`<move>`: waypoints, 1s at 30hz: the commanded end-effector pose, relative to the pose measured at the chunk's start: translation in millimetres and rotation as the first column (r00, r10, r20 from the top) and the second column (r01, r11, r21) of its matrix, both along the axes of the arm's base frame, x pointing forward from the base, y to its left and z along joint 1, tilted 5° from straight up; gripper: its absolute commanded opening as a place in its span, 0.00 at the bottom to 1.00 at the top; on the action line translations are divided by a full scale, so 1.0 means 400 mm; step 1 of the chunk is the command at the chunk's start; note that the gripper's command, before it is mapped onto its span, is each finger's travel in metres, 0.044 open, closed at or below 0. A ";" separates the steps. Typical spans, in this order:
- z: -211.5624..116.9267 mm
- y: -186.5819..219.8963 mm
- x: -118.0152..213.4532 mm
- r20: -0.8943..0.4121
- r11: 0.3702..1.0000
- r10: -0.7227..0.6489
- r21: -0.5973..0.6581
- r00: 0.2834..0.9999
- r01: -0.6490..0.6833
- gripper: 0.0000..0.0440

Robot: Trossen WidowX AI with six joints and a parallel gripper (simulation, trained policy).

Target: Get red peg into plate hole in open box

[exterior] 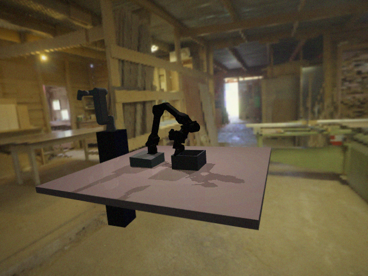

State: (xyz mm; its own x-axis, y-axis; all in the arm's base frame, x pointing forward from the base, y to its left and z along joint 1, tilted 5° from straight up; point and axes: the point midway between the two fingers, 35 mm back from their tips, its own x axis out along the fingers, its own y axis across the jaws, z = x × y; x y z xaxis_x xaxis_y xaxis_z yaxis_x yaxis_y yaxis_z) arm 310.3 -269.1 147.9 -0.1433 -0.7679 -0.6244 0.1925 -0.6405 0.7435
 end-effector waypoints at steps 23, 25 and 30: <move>0.056 0.448 0.118 -0.228 0.668 0.740 0.362 0.633 -0.650 1.00; 0.055 0.482 0.114 -0.235 0.622 0.780 0.394 0.580 -0.677 1.00; 0.053 0.567 0.094 -0.243 0.500 0.866 0.473 0.437 -0.725 1.00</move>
